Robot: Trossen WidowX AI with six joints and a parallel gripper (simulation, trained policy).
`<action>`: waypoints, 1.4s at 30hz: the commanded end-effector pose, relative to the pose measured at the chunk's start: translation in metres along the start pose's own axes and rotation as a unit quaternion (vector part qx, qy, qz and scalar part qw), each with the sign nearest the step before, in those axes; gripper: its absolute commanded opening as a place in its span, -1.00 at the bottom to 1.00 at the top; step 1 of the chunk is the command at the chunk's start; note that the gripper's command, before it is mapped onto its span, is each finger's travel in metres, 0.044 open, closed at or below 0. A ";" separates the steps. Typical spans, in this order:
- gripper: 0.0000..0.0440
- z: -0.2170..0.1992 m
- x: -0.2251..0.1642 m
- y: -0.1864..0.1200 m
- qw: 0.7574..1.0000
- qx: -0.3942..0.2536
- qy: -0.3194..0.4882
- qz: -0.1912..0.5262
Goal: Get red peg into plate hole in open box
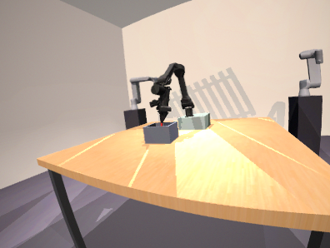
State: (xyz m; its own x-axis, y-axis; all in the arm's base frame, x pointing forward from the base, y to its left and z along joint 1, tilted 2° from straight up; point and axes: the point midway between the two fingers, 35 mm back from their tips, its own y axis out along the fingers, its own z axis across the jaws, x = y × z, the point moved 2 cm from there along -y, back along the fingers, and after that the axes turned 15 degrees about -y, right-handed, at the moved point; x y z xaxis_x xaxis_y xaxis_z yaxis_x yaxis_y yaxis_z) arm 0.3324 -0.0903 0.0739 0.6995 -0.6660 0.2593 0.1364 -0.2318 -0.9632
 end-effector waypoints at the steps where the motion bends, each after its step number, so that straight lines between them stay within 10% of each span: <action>1: -0.72 -0.001 -0.001 0.013 1.000 -0.002 -0.007 0.011; 22: 1.00 0.005 0.052 0.030 0.999 -0.018 -0.049 -0.013; 42: 1.00 -0.008 0.102 0.020 0.996 -0.024 -0.024 -0.083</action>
State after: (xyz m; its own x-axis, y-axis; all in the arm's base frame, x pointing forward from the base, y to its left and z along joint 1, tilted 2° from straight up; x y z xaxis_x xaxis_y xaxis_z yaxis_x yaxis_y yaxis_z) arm 0.3653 -0.1266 0.0620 0.8229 -0.5346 0.1926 0.0656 -0.2472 -0.9667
